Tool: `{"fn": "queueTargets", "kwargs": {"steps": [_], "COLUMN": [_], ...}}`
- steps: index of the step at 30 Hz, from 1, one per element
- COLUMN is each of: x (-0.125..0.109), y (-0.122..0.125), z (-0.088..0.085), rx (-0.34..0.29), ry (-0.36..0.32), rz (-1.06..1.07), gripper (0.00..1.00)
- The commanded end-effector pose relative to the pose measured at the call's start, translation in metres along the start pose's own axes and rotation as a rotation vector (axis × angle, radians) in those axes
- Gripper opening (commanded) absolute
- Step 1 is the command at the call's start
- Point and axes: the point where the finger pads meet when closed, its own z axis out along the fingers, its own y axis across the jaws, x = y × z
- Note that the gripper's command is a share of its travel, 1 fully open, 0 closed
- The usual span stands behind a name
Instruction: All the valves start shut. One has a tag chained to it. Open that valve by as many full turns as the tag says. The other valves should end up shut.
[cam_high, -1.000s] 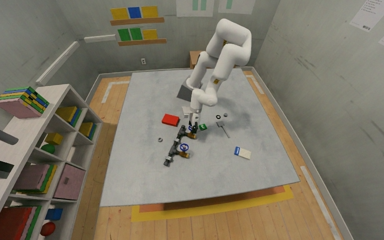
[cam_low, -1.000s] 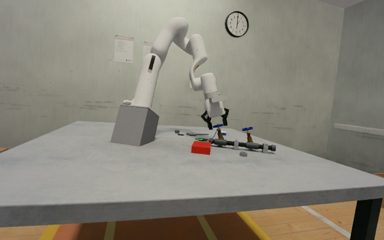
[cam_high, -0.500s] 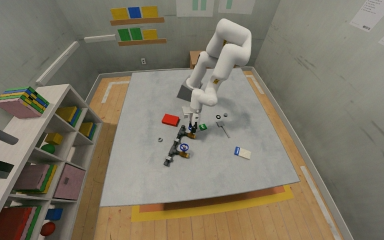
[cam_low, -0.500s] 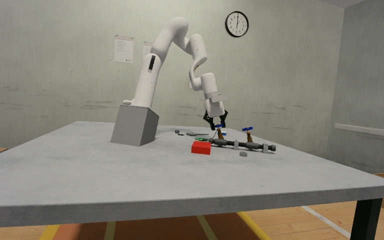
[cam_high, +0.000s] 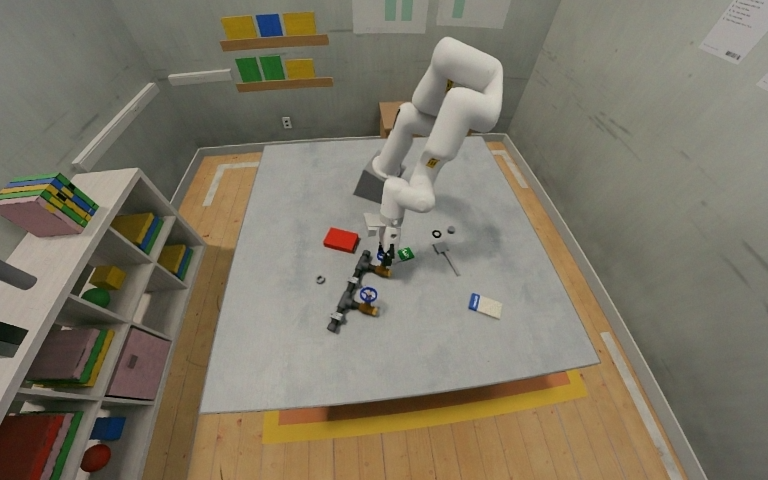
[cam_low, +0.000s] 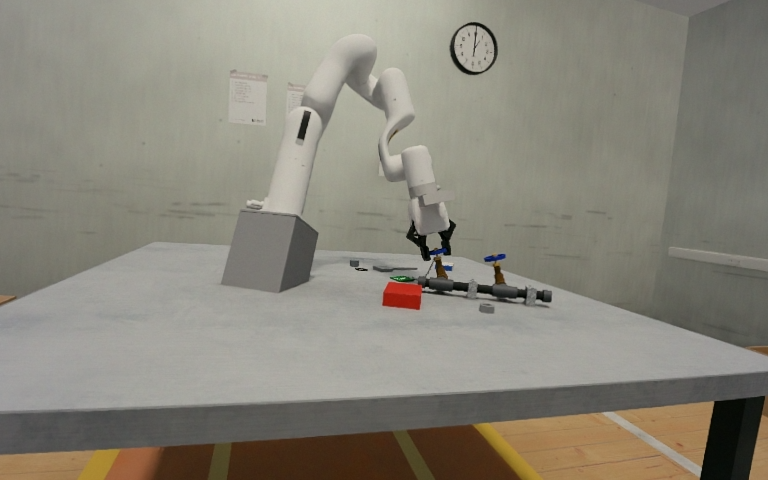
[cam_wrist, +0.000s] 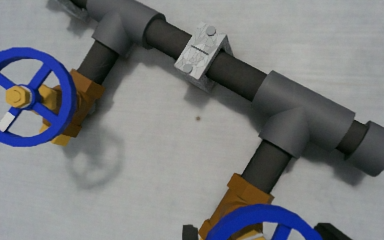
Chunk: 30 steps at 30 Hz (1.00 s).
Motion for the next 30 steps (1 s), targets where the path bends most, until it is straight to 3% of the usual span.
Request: {"fn": "queueTargets", "kwargs": {"steps": [1, 14, 30], "x": [0.0003, 0.0003, 0.0003], "y": [-0.0012, -0.0012, -0.0012], "z": [-0.0004, -0.0004, -0.0004], "rx": [0.002, 0.002, 0.002], "ry": [0.001, 0.001, 0.002], "rz": [-0.010, -0.194, -0.854], "gripper": [0.00, 0.00, 0.00]}}
